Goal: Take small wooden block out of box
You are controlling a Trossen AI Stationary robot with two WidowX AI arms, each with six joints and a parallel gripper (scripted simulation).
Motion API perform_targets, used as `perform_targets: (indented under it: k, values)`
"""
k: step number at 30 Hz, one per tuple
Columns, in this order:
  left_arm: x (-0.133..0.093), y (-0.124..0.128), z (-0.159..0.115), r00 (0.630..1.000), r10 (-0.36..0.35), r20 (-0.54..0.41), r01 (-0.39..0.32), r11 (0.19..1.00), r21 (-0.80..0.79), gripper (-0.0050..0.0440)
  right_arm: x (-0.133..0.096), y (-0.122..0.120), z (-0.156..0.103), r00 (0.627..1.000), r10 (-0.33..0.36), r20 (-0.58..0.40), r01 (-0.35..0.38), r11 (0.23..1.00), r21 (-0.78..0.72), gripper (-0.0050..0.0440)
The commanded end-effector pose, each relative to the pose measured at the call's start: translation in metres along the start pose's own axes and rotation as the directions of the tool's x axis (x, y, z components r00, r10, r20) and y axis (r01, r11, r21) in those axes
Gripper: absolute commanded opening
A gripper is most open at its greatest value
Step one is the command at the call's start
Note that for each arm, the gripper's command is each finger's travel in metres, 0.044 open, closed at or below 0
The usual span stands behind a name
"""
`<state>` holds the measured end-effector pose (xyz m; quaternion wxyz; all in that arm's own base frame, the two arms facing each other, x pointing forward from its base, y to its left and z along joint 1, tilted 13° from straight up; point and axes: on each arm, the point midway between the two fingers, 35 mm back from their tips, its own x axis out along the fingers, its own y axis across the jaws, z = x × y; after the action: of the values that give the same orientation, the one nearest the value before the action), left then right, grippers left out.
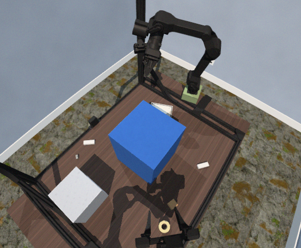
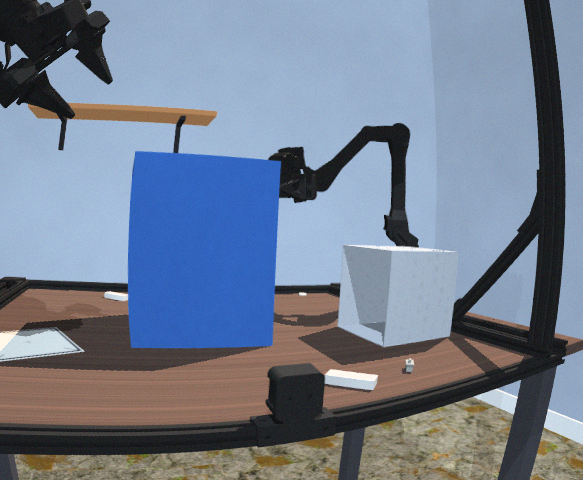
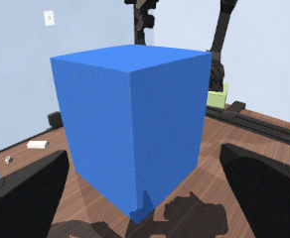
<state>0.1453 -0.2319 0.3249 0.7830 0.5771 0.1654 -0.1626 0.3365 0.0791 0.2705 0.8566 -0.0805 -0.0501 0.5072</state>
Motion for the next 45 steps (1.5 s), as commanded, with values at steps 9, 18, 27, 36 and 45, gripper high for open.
perform_targets:
  k: [9, 18, 27, 36, 45]
  values:
    - [0.0, 0.001, 0.0, 1.0, 0.006, 0.001, -0.006, 1.0, -0.006, 0.04, 0.0, 0.001, 0.0, 1.0, 0.006, 0.002, -0.006, 1.0, 0.002, 0.04]
    - [0.004, -0.001, 0.001, 0.999, -0.037, 0.016, 0.038, 0.992, -0.118, 0.04, -0.008, -0.017, -0.005, 0.998, -0.055, -0.024, 0.056, 0.997, 0.045, 0.04]
    - [0.032, -0.004, 0.009, 0.994, -0.105, 0.022, 0.107, 0.983, -0.15, 0.04, -0.045, -0.062, -0.018, 0.944, -0.31, -0.109, 0.315, 0.948, 0.033, 0.04]
    - [0.068, 0.003, 0.021, 0.986, -0.148, 0.083, 0.16, 0.971, -0.178, 0.04, -0.109, -0.109, -0.037, 0.773, -0.59, -0.234, 0.603, 0.798, -0.017, 0.04]
    - [0.095, 0.019, 0.029, 0.979, -0.135, 0.156, 0.163, 0.969, -0.185, 0.04, -0.169, -0.132, -0.051, 0.574, -0.747, -0.334, 0.772, 0.63, -0.083, 0.04]
